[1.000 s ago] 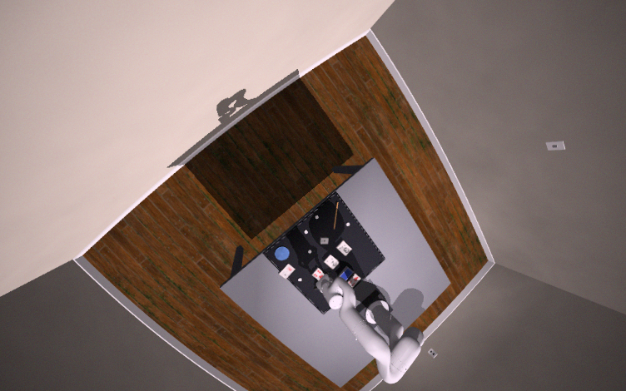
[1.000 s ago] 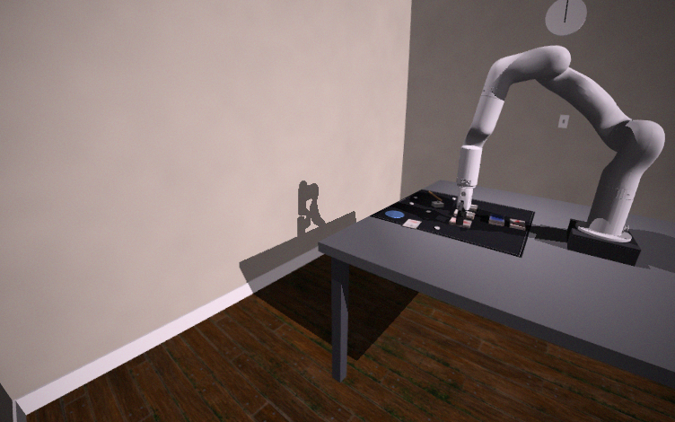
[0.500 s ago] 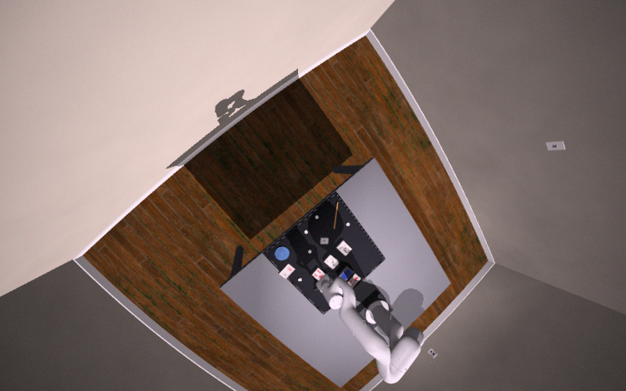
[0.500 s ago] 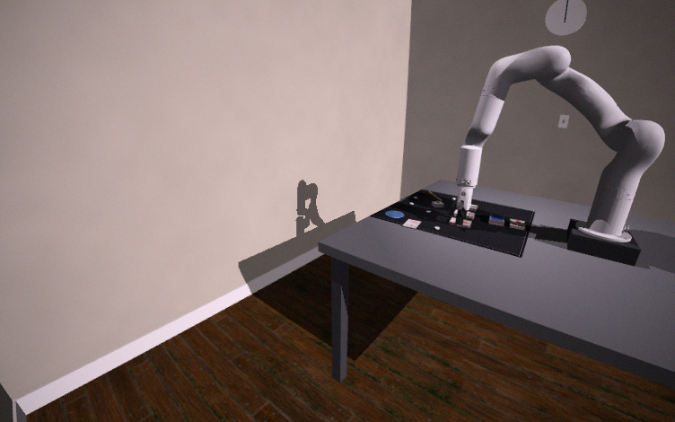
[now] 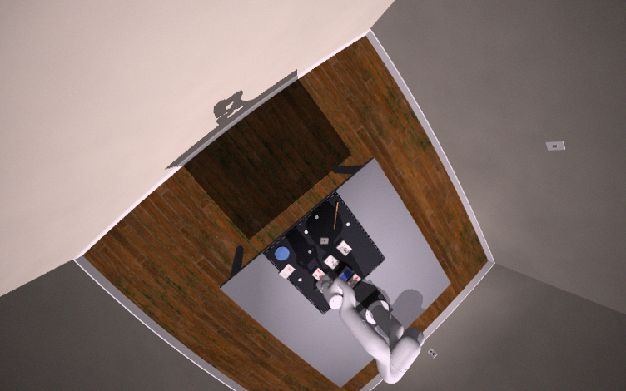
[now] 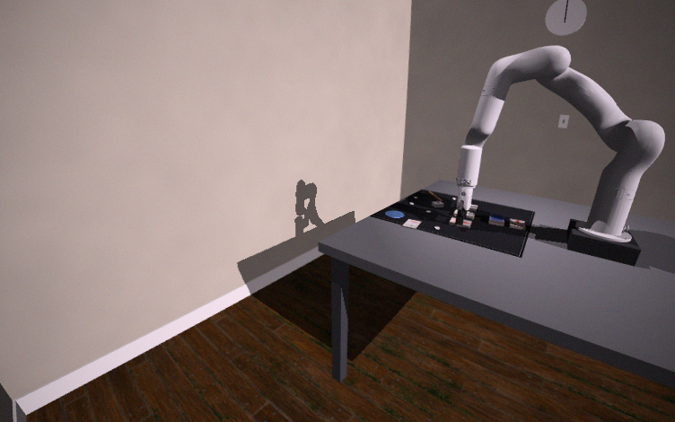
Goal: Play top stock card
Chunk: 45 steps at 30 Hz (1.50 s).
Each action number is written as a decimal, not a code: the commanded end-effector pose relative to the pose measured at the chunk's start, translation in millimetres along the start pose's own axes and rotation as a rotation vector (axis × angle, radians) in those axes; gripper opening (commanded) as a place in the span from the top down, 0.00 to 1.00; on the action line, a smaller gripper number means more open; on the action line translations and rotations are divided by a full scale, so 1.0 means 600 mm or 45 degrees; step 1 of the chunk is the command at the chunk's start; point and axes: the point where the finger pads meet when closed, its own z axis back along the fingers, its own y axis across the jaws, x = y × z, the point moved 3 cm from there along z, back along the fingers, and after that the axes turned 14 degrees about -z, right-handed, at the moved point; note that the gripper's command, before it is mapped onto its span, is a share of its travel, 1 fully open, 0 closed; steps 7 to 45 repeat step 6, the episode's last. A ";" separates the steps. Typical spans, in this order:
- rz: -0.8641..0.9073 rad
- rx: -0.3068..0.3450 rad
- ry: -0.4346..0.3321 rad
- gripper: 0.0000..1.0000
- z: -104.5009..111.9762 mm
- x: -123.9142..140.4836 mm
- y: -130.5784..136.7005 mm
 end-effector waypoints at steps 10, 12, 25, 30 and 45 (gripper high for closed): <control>0.000 -0.001 0.002 0.14 0.001 -0.001 -0.001; 0.000 -0.001 0.002 0.14 0.001 -0.001 -0.001; 0.000 -0.001 0.002 0.14 0.001 -0.001 -0.001; 0.000 -0.001 0.002 0.14 0.001 -0.001 -0.001; 0.000 -0.001 0.002 0.14 0.001 -0.001 -0.001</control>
